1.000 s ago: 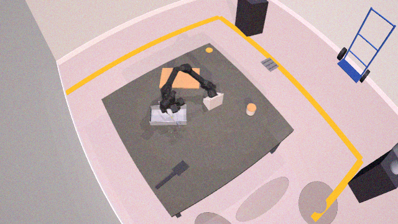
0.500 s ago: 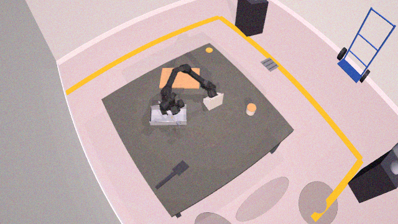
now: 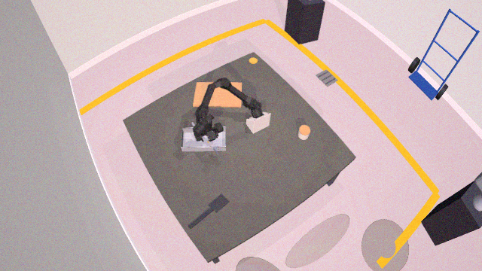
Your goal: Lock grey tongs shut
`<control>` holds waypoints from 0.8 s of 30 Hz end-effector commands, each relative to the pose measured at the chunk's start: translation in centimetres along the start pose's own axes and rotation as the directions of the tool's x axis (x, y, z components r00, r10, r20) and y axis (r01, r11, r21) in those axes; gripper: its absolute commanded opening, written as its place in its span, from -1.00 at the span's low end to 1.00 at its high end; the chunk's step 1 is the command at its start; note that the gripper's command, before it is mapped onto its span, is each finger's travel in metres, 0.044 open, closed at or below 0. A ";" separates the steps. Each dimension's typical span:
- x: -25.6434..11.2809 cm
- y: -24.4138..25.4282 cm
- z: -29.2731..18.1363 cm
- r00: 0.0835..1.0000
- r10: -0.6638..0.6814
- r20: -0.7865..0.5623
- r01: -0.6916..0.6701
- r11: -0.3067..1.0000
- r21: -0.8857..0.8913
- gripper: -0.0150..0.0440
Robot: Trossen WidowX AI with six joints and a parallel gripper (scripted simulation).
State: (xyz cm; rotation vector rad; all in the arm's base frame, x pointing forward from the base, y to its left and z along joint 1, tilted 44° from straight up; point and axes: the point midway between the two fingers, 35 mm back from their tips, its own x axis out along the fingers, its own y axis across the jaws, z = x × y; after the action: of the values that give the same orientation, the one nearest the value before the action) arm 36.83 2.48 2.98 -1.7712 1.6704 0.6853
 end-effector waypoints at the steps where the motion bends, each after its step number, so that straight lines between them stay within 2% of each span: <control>1: 0.8 0.1 -0.1 1.000 0.003 -0.006 -0.003 1.000 -0.005 1.00; 24: 4.6 0.5 -0.4 1.000 0.003 -0.011 -0.003 1.000 -0.005 1.00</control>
State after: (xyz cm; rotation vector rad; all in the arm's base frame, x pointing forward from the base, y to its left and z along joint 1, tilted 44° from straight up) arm 36.83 -0.45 0.28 -1.7741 1.6731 0.6810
